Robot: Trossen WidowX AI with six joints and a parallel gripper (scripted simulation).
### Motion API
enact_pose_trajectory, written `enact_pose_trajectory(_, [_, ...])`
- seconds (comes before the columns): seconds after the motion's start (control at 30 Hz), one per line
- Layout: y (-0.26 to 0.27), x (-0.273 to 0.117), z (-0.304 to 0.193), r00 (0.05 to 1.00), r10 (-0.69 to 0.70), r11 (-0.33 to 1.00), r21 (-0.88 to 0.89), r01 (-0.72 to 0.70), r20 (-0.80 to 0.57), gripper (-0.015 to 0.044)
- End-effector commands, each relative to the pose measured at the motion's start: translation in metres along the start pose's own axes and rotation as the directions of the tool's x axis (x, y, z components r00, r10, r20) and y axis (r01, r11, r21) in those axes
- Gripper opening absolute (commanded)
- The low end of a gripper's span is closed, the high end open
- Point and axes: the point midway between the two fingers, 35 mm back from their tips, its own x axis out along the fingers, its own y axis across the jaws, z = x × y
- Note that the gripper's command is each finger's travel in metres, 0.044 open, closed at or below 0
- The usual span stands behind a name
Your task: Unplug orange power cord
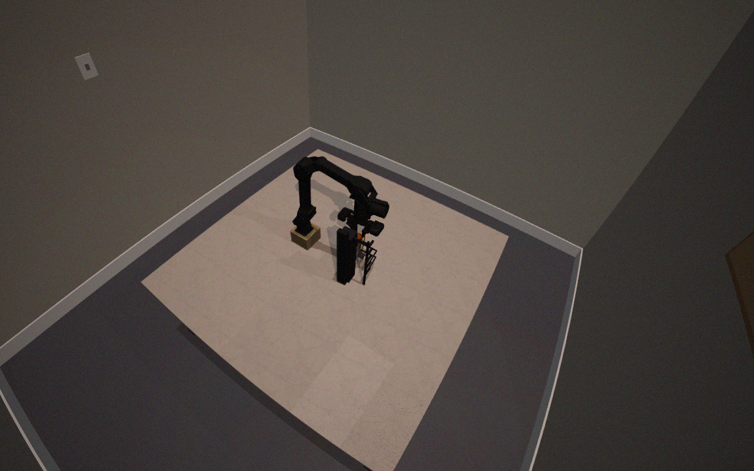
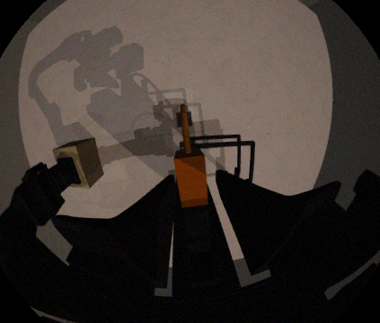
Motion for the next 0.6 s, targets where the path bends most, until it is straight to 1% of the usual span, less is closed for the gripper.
enact_pose_trajectory(0.0, [0.0011,0.0071,-0.001,1.0,0.004,1.0,-0.005,-0.004,-0.004,0.016])
enact_pose_trajectory(0.17, [0.0011,0.0074,-0.001,1.0,0.004,1.0,-0.005,-0.004,-0.004,0.016])
enact_pose_trajectory(0.27, [0.0007,0.0048,-0.0002,1.0,0.002,1.0,0.0,-0.002,0.0,0.0081])
enact_pose_trajectory(0.57, [0.0007,0.0048,-0.0002,1.0,0.002,1.0,0.0,-0.002,0.0,0.0021])
